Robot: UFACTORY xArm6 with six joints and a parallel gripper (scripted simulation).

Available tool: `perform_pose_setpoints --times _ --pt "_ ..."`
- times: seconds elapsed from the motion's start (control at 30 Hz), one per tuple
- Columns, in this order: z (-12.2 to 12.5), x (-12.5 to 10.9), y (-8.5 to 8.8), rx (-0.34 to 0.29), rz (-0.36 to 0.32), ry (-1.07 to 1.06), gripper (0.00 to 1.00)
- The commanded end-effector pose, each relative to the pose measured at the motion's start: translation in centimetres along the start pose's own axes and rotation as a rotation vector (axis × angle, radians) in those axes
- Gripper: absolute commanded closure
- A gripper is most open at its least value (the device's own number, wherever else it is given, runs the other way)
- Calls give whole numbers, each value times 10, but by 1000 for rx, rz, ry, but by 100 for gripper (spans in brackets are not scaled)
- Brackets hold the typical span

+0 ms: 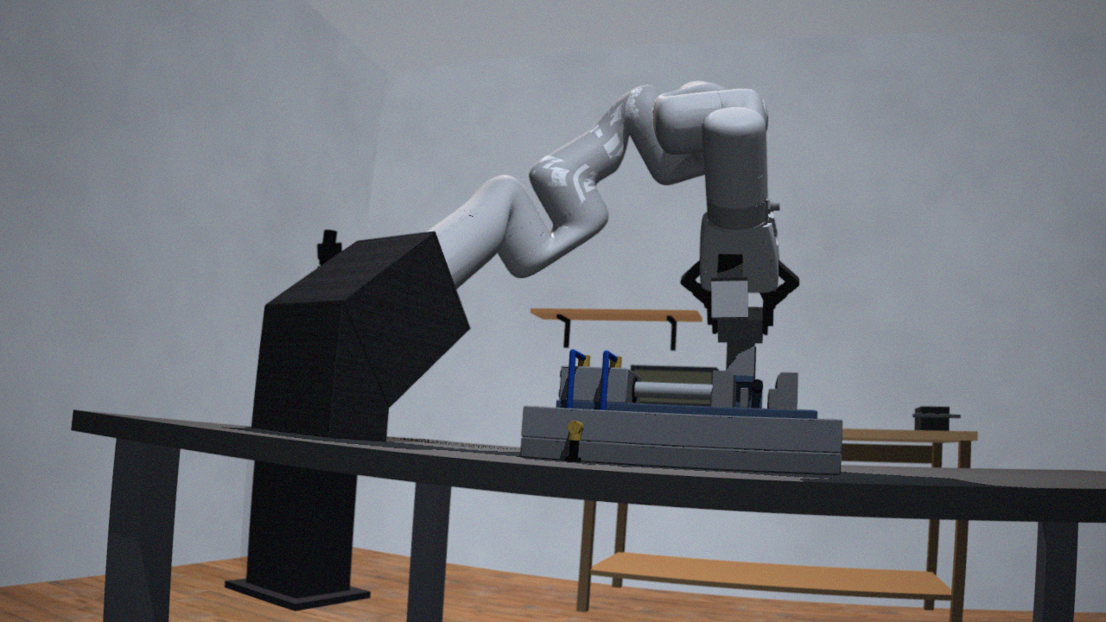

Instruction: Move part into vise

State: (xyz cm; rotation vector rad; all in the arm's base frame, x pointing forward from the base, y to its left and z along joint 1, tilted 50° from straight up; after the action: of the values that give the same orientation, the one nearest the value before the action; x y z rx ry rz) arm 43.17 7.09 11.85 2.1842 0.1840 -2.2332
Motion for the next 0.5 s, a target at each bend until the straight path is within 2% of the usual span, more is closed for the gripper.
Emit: perform_pose_setpoints --times 0.0,0.47 --pt "0 -1 1 3 10 3 100" --pt "1 -3 1 14 60 3 100"
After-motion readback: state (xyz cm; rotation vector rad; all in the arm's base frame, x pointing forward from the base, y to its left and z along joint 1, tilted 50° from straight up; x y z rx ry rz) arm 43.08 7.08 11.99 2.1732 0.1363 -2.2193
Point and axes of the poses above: the point where the finger pads meet when closed, its own y axis back along the fingers, its own z axis across the jaws, x = y × z, the point moved 3 cm from there along y, back along the fingers, and after that the axes turned 12 degrees about -y, right-handed, at the moved point
